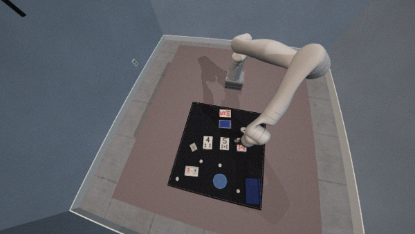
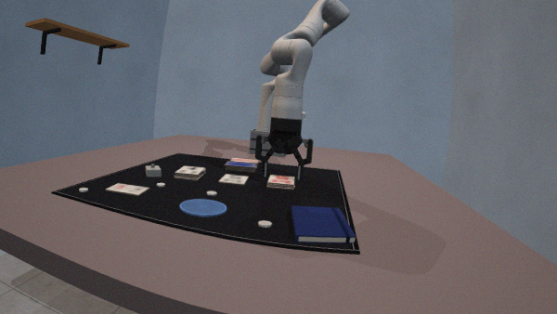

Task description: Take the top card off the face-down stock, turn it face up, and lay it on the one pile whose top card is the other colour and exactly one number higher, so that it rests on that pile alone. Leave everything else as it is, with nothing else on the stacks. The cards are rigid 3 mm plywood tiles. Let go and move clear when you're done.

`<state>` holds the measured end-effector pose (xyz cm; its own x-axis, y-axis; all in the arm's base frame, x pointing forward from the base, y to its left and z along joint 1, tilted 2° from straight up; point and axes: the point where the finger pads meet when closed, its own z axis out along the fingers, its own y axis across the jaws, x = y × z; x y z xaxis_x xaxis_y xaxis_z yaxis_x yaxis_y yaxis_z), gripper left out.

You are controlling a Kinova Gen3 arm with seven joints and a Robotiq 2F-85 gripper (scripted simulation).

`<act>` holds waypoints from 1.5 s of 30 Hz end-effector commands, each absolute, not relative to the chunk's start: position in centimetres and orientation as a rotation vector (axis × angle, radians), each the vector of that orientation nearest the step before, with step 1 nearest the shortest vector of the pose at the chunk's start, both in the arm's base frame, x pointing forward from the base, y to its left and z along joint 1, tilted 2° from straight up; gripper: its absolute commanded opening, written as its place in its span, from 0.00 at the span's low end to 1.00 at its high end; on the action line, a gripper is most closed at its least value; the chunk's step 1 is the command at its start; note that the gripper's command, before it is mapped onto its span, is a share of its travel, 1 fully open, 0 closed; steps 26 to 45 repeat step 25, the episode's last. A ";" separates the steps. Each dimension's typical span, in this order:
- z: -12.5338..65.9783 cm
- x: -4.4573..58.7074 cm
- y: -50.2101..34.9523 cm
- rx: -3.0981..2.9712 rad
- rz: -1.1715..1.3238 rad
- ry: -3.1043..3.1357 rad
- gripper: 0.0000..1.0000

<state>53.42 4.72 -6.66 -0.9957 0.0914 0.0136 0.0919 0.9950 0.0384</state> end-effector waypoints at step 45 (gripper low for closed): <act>-1.5 53.7 4.5 -0.142 -0.061 -3.134 0.85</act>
